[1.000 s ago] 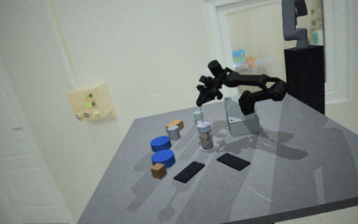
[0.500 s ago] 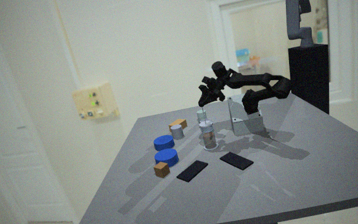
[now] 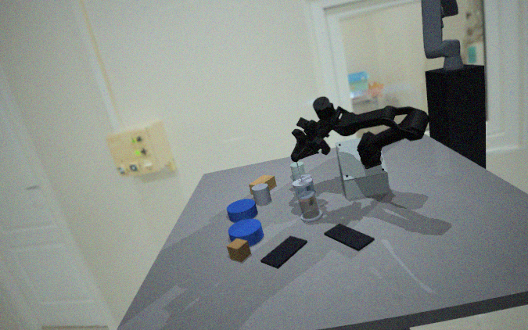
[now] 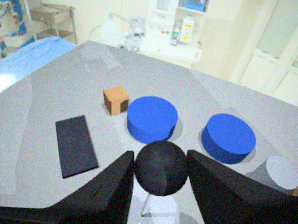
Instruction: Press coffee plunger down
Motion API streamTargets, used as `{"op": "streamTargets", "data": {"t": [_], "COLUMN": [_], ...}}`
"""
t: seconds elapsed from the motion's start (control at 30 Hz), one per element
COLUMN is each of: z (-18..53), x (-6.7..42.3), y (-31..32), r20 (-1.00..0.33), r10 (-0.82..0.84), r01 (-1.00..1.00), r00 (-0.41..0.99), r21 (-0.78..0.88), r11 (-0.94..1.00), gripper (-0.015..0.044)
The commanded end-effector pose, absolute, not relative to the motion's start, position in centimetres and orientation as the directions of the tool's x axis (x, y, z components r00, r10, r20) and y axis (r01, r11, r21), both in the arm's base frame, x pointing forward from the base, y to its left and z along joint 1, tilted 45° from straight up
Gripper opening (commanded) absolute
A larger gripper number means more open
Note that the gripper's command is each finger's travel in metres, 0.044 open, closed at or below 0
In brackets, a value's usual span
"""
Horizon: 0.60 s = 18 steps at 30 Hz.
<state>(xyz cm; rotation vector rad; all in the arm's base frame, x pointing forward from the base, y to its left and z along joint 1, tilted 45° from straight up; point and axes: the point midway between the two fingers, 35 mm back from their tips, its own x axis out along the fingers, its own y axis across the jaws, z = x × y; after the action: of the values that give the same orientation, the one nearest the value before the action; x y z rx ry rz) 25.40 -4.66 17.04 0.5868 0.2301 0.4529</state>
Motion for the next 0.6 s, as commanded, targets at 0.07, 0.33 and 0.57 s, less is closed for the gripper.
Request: {"op": "streamTargets", "data": {"t": [0.07,0.33,0.57], "z": [14.6,13.7,13.0], "x": [25.5,25.9,26.3], "y": [-3.1,-2.3,-1.4], "r20": [-0.101,-0.096,-0.087], "r10": [0.5,0.499,0.498], "r01": [-0.335,-0.337,-0.34], "r00": [0.86,0.861,0.863], "r21": [0.627,0.627,0.628], "r11": [0.703,0.703,0.7], "gripper": [0.0124,0.0124,0.0124]}}
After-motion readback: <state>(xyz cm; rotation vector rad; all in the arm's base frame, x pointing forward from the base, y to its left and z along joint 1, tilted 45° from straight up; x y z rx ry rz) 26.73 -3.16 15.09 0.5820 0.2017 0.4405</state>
